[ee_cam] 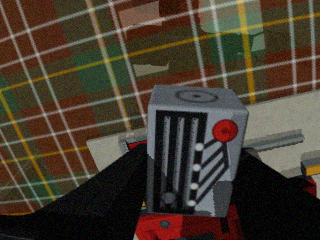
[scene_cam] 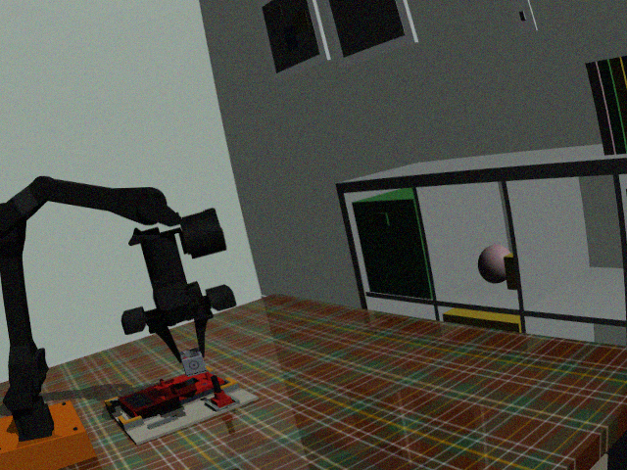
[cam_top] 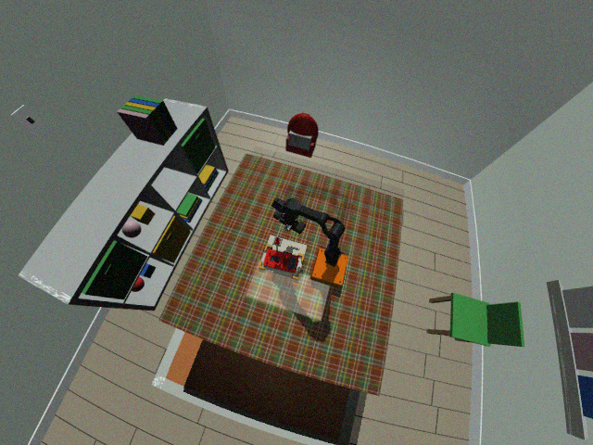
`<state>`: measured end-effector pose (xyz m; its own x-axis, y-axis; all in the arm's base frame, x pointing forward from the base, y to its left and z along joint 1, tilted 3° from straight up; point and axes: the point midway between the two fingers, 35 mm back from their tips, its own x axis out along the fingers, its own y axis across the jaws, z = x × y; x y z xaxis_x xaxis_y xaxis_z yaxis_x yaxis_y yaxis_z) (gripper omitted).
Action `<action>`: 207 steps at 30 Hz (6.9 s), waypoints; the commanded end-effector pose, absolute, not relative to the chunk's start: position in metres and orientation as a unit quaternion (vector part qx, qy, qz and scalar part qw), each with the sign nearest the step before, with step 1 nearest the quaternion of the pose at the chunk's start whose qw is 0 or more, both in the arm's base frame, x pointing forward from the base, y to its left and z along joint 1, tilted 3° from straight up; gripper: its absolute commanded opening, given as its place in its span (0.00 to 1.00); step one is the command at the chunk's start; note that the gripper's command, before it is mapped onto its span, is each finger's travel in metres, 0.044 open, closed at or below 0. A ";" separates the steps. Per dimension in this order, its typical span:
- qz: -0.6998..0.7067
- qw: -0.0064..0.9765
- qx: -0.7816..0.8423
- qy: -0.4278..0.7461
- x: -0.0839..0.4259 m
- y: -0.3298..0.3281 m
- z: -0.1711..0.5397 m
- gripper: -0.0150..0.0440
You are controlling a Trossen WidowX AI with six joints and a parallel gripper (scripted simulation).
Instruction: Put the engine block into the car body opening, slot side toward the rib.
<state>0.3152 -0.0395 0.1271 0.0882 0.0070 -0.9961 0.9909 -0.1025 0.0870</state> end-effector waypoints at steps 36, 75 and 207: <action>-0.181 0.705 0.206 0.654 0.330 0.072 0.092 0.25; 0.102 0.728 -0.096 0.672 0.311 0.153 0.067 0.52; 0.095 0.728 -0.085 0.673 0.312 0.153 0.042 1.00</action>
